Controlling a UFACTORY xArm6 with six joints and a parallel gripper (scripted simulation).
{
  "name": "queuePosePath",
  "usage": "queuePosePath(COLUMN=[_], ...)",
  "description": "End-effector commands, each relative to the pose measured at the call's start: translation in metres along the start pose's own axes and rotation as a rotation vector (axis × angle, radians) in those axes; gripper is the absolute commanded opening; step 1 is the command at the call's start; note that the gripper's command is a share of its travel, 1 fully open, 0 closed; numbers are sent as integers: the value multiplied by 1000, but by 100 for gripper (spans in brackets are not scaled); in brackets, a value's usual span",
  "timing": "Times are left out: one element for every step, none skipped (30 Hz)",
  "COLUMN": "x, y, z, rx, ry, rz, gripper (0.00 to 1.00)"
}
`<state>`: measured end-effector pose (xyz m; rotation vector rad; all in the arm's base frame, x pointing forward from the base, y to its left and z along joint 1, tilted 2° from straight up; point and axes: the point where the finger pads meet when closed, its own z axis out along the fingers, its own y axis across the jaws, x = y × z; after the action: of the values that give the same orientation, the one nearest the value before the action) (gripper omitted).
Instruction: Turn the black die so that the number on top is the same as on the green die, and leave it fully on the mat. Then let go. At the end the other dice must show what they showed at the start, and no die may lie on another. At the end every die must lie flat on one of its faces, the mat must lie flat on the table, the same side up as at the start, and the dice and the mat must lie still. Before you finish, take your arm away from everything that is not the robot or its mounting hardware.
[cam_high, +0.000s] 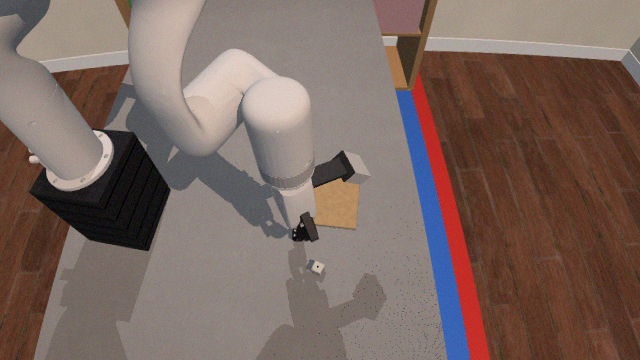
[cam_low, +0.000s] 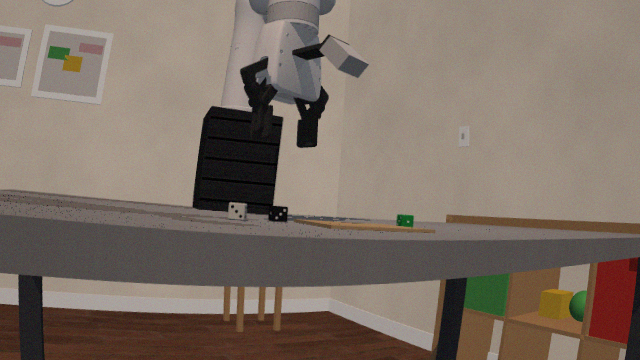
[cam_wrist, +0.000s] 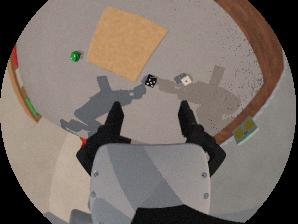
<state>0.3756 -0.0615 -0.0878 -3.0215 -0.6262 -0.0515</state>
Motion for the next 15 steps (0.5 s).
queuePosePath(x=[1, 1, 1, 1, 1, 1, 1, 1, 0, 0, 0, 0, 0, 0, 0], y=[1, 1, 2, 2, 2, 2, 2, 2, 2, 2, 2, 2, 2, 2, 2], z=[5, 5, 7, 7, 10, 10, 10, 11, 13, 14, 15, 15, 16, 16, 16], rx=[-16, -16, -17, -17, -18, -18, -18, -19, -20, -20, -21, -21, -22, -22, -22], ry=[-19, -19, -19, -19, -18, -18, -18, -18, -18, -18, -18, -18, -18, -18, -18], rz=[172, 175, 241, 243, 303, 303, 303, 353, 395, 427, 450, 465, 474, 477, 478], gripper=[100, 100, 100, 100, 100, 100, 100, 100, 100, 100, 100, 100, 100, 100, 100])
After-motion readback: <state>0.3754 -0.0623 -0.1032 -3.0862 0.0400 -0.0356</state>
